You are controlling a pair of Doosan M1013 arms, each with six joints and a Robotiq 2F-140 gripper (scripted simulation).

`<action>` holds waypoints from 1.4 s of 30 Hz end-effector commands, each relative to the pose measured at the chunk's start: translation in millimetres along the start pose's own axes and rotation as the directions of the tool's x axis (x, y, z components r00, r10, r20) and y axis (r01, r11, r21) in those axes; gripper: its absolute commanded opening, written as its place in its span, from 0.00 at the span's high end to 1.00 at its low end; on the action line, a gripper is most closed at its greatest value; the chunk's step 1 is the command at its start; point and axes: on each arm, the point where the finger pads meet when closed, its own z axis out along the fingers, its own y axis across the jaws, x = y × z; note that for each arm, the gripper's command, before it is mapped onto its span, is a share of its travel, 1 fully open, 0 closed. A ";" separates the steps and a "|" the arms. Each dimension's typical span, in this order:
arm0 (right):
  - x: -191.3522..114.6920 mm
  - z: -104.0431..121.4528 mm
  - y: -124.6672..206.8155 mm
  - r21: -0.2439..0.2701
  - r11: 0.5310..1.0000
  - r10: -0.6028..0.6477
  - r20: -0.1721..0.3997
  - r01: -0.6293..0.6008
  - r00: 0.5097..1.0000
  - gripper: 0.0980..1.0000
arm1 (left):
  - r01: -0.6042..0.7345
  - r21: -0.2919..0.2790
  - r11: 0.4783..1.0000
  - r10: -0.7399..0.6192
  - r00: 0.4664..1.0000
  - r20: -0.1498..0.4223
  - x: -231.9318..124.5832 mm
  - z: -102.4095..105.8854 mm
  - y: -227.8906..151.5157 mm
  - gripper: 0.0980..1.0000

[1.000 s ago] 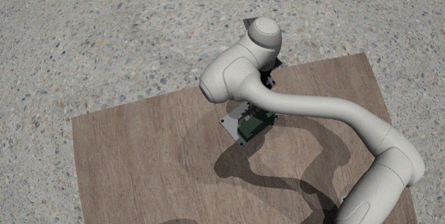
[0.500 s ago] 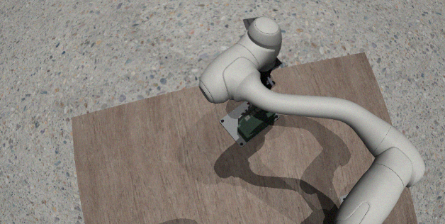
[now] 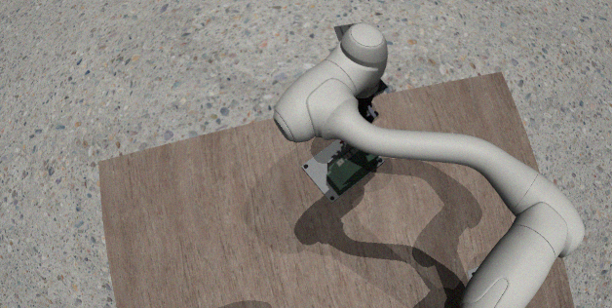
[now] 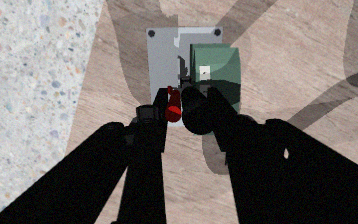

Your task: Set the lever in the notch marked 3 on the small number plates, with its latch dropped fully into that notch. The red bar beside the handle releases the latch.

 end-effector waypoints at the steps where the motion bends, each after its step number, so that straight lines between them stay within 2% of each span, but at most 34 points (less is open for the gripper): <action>1: -0.4 -1.3 -0.5 0.003 1.000 0.000 0.001 0.000 1.000 1.00 | 0.000 0.000 1.000 0.000 1.000 -0.001 0.1 -0.6 -0.1 0.00; 42: -4.3 -1.8 -0.5 0.003 1.000 0.000 0.001 0.000 1.000 1.00 | 0.000 0.000 1.000 0.000 1.000 -0.001 0.1 -0.6 -0.1 0.00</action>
